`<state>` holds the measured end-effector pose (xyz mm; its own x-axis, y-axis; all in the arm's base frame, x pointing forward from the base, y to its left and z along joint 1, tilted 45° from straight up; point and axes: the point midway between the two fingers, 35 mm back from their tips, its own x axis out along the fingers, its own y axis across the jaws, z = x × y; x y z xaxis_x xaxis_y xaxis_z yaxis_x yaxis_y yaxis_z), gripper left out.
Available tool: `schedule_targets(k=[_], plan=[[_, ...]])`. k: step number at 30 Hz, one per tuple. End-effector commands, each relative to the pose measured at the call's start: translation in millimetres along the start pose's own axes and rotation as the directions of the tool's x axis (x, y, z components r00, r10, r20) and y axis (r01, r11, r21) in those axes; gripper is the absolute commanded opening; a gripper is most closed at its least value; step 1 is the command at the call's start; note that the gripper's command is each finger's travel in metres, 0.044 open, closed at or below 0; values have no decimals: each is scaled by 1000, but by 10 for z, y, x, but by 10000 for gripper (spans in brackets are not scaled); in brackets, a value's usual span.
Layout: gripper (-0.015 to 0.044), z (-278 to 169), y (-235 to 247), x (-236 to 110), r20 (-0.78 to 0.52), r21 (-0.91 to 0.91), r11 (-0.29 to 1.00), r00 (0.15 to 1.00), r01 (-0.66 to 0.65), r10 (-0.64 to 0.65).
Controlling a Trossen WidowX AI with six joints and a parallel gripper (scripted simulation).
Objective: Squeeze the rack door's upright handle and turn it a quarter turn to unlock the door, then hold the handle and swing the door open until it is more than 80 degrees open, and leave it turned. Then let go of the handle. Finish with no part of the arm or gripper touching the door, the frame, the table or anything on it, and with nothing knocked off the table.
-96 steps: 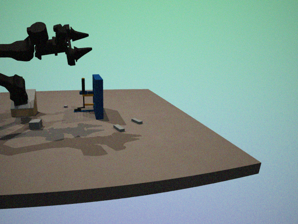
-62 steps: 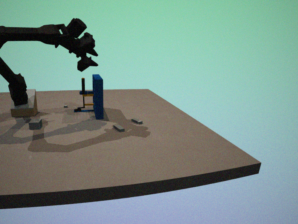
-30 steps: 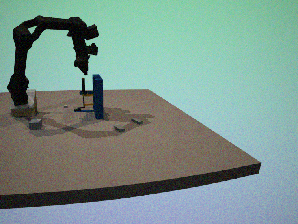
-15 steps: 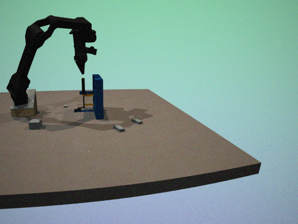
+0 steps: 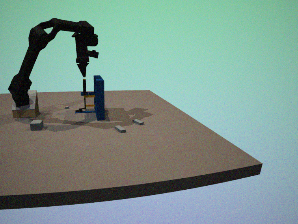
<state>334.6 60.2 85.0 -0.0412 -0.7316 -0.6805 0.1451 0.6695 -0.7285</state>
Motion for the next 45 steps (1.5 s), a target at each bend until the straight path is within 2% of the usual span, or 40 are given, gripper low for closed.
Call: schedule_targets(k=[1,34,42,45], plan=[[288,-7,8,93,-16,-9,1000,1000,-2,2],[288,-37,6,602,-83,-11,999,995,-47,46],[78,-37,6,602,-83,-11,999,995,-47,46],[58,-37,6,602,-83,-11,999,995,-47,46]])
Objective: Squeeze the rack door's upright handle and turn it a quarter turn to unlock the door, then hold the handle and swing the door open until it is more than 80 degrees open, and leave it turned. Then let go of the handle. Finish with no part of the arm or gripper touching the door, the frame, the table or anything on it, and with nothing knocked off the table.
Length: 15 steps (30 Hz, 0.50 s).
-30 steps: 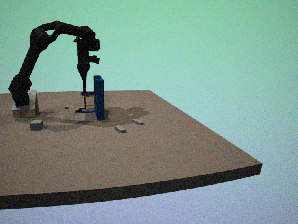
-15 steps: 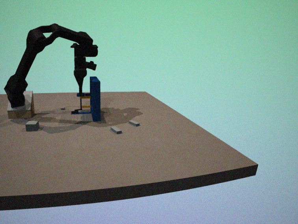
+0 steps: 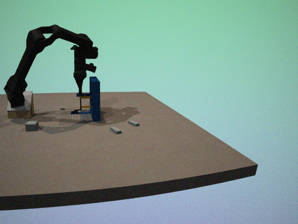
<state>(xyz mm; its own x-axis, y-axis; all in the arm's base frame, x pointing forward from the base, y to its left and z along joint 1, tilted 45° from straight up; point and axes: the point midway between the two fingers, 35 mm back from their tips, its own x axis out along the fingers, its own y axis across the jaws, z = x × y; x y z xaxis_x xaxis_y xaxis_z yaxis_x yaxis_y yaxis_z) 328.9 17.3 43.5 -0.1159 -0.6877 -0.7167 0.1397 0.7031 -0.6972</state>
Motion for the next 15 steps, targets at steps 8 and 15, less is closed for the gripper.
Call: schedule_targets(k=[8,15], plan=[[15,-2,-1,4,-1,-4,1000,1000,-1,1],[15,-2,-1,4,-1,-223,975,1000,-1,1]])
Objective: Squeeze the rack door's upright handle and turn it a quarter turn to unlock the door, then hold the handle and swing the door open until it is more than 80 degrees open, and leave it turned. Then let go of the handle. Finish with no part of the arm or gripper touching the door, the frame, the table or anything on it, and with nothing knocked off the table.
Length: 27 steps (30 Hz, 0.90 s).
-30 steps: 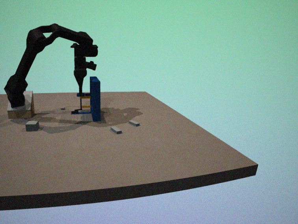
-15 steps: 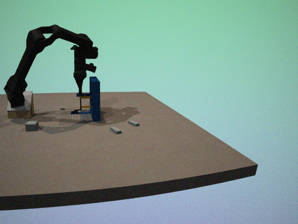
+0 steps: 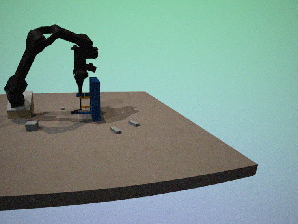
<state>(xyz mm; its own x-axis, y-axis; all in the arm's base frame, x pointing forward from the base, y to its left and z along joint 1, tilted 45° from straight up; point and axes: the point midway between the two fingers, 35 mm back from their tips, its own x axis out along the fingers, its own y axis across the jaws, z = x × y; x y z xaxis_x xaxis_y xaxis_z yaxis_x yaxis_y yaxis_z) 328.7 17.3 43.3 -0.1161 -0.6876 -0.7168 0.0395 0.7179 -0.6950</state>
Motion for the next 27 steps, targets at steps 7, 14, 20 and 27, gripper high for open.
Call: schedule_targets(k=[7,14,20,27], plan=[[15,-1,-2,3,-1,-452,892,1000,-1,1],[15,-1,-2,3,-1,-727,687,1000,-1,1],[15,-1,-2,3,-1,-895,445,1000,-1,1],[15,-1,-1,3,-1,-993,116,1000,-1,1]])
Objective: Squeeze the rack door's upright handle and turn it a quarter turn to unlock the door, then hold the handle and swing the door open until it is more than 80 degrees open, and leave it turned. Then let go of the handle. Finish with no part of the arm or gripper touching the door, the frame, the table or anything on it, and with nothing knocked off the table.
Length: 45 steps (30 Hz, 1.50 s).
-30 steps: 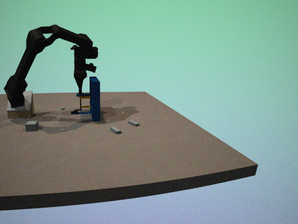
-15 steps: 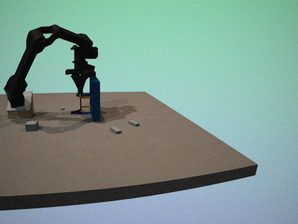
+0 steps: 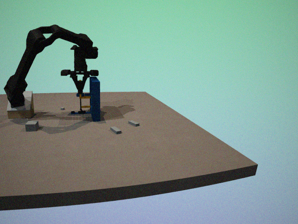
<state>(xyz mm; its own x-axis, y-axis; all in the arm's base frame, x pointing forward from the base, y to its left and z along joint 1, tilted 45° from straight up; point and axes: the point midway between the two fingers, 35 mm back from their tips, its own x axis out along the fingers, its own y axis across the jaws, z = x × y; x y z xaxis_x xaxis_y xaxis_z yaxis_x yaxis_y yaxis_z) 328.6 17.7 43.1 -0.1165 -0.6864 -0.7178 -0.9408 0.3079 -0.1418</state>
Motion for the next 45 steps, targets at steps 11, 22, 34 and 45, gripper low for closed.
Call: schedule_targets(k=[11,22,34,45], plan=[[15,-5,-2,4,-1,-513,859,1000,0,0],[147,-5,-2,4,-1,-513,859,1000,0,0],[288,-5,-2,4,-1,-311,950,1000,0,0],[288,-5,-2,3,-1,227,974,1000,0,0]])
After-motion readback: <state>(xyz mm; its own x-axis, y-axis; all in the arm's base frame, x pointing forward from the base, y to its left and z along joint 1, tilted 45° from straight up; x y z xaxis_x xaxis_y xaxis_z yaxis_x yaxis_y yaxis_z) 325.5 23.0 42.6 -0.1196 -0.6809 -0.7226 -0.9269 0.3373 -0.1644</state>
